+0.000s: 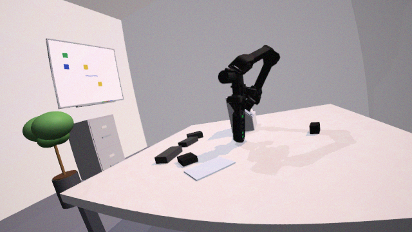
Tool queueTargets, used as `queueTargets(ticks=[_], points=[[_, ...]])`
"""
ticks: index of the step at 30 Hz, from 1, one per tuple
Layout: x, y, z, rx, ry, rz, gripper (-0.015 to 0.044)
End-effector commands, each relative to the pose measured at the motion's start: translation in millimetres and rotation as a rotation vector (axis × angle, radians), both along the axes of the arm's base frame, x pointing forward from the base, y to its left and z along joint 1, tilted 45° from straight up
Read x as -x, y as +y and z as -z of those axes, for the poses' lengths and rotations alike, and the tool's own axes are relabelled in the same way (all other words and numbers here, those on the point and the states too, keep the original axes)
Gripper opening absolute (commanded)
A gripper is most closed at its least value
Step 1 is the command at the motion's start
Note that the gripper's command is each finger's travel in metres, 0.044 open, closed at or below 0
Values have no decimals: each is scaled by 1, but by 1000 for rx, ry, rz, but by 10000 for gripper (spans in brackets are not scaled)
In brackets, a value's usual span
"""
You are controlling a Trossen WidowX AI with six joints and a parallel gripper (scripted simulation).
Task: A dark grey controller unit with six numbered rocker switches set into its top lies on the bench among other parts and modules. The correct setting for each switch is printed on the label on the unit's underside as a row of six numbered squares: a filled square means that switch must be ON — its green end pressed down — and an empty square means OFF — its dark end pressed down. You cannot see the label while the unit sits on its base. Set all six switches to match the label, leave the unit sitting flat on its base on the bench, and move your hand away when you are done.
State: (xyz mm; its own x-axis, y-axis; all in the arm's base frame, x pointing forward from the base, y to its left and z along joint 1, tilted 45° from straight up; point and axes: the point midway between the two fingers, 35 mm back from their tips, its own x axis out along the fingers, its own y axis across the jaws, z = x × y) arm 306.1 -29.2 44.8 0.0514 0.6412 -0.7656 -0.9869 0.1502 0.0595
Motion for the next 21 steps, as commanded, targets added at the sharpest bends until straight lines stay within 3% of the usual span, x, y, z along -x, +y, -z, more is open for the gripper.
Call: queueTargets(ticks=[1,21], points=[[-1,8,-2,-18,1,-8,338],[-3,21,-9,-67,-6,-5,338]])
